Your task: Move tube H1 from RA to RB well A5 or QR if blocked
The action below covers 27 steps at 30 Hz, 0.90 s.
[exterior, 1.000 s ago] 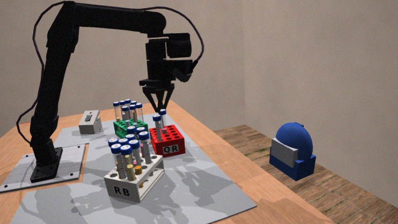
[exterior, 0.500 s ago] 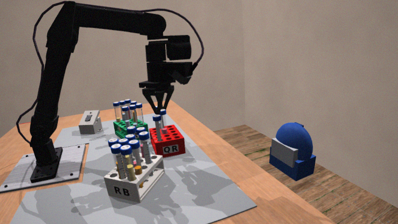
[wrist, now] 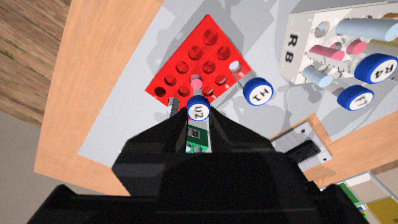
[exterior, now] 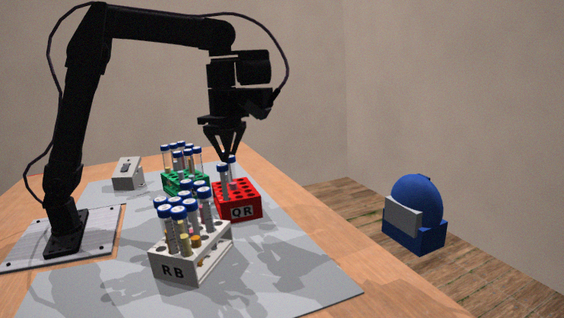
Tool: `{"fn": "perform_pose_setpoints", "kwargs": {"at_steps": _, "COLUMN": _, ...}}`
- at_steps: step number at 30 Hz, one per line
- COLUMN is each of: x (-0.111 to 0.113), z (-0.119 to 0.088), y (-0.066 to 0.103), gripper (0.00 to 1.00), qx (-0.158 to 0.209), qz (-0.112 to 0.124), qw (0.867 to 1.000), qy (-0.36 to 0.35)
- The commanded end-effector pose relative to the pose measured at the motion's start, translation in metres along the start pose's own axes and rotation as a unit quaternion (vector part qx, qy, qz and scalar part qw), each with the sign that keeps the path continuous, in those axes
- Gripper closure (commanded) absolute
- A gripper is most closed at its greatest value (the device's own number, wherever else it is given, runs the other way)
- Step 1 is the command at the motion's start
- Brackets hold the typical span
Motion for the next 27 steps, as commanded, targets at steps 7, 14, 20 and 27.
{"fn": "perform_pose_setpoints", "kwargs": {"at_steps": 7, "x": 0.004, "z": -0.002, "y": 0.014, "gripper": 1.00, "qx": -0.026, "qz": 0.018, "qw": 0.999, "qy": 0.003}}
{"fn": "perform_pose_setpoints", "kwargs": {"at_steps": 14, "x": 0.004, "z": -0.002, "y": 0.014, "gripper": 1.00, "qx": -0.026, "qz": 0.018, "qw": 0.999, "qy": 0.003}}
{"fn": "perform_pose_setpoints", "kwargs": {"at_steps": 20, "x": 0.003, "z": -0.003, "y": 0.021, "gripper": 1.00, "qx": -0.023, "qz": 0.015, "qw": 1.000, "qy": 0.003}}
{"fn": "perform_pose_setpoints", "kwargs": {"at_steps": 27, "x": 0.002, "z": -0.004, "y": 0.028, "gripper": 1.00, "qx": -0.023, "qz": 0.015, "qw": 1.000, "qy": 0.003}}
Point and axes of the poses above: the point where the finger pads meet when closed, its own y axis back along the fingers, its own x axis across the jaws, z = x × y, the point moved 9 cm from there along y, back along the fingers, and after that the axes turned 3 degrees about y, right-handed, at the moved point
